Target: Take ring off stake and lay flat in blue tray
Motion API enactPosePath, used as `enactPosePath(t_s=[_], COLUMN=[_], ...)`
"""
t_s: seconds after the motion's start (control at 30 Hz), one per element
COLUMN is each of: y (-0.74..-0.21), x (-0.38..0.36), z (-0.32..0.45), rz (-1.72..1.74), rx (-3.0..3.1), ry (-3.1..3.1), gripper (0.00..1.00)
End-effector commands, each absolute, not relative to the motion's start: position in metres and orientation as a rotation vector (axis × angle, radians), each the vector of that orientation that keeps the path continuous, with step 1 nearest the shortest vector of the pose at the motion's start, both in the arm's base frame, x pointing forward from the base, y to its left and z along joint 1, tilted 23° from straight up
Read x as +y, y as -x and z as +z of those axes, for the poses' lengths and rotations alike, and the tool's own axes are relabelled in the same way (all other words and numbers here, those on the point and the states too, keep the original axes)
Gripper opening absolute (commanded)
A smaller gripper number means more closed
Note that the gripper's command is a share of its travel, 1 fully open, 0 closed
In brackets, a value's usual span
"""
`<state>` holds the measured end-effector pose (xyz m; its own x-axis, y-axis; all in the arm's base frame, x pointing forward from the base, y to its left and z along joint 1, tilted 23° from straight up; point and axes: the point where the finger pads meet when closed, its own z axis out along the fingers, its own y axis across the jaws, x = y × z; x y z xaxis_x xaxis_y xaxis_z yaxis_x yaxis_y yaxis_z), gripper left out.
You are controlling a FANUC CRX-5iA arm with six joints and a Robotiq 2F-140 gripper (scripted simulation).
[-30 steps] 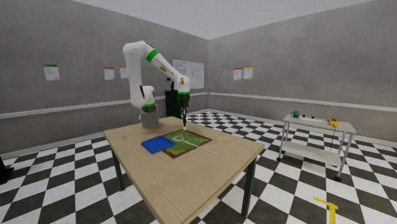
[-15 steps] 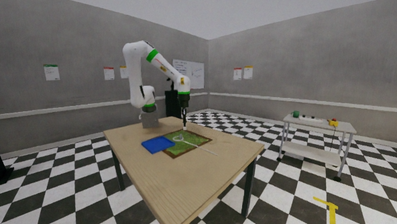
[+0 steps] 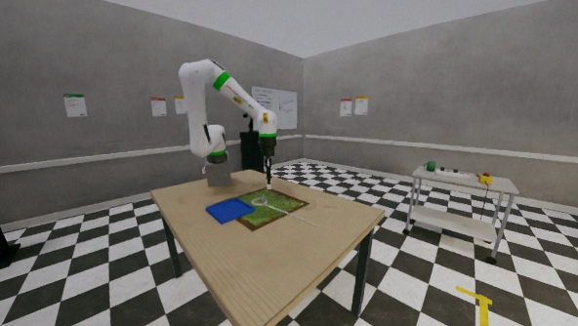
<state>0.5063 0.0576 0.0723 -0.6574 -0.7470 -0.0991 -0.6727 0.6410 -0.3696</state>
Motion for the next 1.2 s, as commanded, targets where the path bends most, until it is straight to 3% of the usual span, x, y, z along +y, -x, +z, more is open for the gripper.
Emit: enactPosePath(t_s=[0.0,0.3,1.17], y=[-0.507,-0.505,-0.441], x=[0.058,0.055,-0.019], z=[0.073,0.073,0.063], rz=[-0.444,-0.455,-0.663], rx=[2.618,2.591,1.419], ry=[1.154,1.229,2.737], gripper=[0.1,0.1,0.1])
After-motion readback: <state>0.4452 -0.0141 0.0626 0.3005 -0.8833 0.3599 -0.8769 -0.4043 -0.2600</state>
